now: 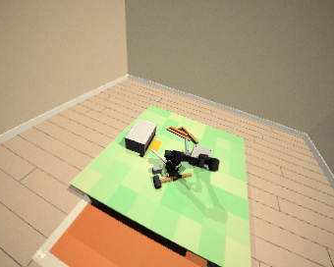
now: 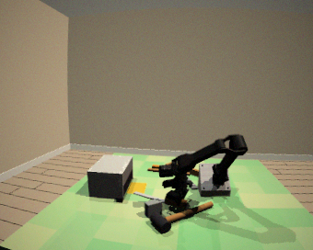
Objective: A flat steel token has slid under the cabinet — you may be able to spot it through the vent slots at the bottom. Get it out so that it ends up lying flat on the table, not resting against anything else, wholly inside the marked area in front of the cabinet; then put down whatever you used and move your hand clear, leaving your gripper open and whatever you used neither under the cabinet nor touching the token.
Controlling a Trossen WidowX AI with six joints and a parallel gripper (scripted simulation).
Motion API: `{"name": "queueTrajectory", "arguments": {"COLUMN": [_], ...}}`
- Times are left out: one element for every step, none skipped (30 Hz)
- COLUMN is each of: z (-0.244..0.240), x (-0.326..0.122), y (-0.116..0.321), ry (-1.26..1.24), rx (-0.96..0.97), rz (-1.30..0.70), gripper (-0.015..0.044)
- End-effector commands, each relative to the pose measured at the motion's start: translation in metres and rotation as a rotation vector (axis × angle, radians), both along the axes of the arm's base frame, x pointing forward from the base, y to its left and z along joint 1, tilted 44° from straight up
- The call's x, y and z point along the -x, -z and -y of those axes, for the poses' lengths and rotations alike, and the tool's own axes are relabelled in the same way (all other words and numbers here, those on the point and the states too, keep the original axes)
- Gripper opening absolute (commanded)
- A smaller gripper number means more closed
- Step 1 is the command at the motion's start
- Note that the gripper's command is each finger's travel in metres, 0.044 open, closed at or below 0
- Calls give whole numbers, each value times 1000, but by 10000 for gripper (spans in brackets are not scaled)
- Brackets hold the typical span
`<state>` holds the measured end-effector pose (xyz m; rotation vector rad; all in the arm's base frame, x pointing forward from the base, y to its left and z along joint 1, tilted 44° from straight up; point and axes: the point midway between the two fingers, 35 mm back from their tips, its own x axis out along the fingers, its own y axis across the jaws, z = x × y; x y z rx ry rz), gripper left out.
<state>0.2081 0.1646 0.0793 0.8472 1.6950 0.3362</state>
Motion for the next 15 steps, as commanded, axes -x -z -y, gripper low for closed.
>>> {"name": "queueTrajectory", "arguments": {"z": [-1, -1, -1, -1, -1, -1, -1, -1, -1, -1, -1, -1, -1, -1, -1], "x": [-2, -2, -2, -2, -2, -2, -2, -2, -2, -2, -2, -2, -2, -2, -2], "y": [-2, -2, -2, -2, -2, -2, -2, -2, -2, -2, -2, -2, -2, -2, -2], "ry": [-27, -33, -39, -44, -50, -56, -62, -68, -74, -80, -85, -91, -97, -103, -109], "rx": [-8, -9, -9, -10, -11, -11, -12, -13, -13, -14, -15, -15, -16, -17, -17], "rz": [33, 38, 44, 49, 55, 60, 66, 72, 77, 83, 88, 94, 99, 105, 111], "gripper": [0, 0, 0, 0, 0, 0, 0, 0, 0, 0, 0, 0, 0, 0, 0]}}
